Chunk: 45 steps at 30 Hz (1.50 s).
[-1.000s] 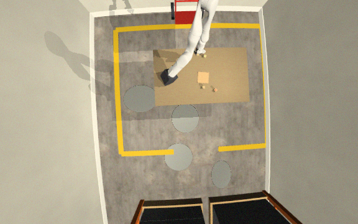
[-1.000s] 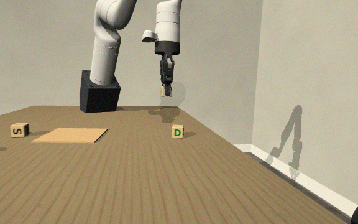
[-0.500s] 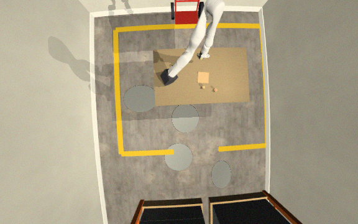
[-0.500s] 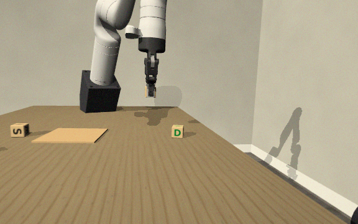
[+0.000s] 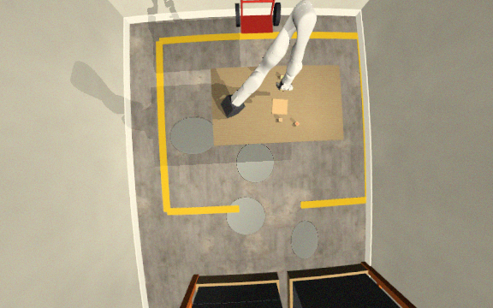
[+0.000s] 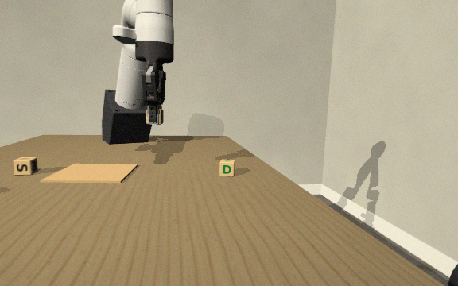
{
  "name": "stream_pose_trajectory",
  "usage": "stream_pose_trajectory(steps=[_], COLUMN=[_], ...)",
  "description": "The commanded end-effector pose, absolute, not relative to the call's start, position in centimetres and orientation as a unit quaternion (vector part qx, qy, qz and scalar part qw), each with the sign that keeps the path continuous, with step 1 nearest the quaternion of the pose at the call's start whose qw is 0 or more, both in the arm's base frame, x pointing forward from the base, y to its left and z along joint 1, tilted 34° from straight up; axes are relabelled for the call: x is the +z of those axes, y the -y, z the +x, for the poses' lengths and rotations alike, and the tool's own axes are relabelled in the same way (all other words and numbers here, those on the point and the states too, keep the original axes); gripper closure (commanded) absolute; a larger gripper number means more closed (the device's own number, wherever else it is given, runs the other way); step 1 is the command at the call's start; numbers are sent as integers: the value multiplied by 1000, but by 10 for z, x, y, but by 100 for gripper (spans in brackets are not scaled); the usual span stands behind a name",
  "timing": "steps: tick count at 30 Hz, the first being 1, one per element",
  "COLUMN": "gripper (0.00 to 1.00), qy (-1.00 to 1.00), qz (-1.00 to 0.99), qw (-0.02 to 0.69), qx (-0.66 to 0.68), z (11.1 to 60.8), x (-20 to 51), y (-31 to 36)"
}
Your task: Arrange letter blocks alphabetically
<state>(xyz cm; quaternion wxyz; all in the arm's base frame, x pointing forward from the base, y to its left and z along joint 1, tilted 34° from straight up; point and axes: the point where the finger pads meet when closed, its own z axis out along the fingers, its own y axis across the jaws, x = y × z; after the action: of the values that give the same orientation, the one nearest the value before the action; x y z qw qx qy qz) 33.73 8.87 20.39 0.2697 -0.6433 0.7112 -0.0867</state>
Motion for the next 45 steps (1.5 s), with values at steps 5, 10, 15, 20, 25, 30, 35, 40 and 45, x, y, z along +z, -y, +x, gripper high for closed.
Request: stream_pose_trajectory(steps=[5,10,15,20,25,30,35,40,45], gripper=[74,74,74,74,74,74,74,74,74], qy=[-683,-683,-683,-683,-683,-683,-683,-683,-683], qz=[-673,-672,-671,-671,-671,-671,-671,-671,-671], qw=[267,269,270,271,271,271,271,271,271], qx=[-95,-97,-99,-100,-100,-100,-100,-100,-100], z=[345,347,349,350,350,350,350,350,350], x=[198,197,196,195,195,195,195,195,195], y=[-53,-40,-25,-20,-19,-19,-19,-19,-19])
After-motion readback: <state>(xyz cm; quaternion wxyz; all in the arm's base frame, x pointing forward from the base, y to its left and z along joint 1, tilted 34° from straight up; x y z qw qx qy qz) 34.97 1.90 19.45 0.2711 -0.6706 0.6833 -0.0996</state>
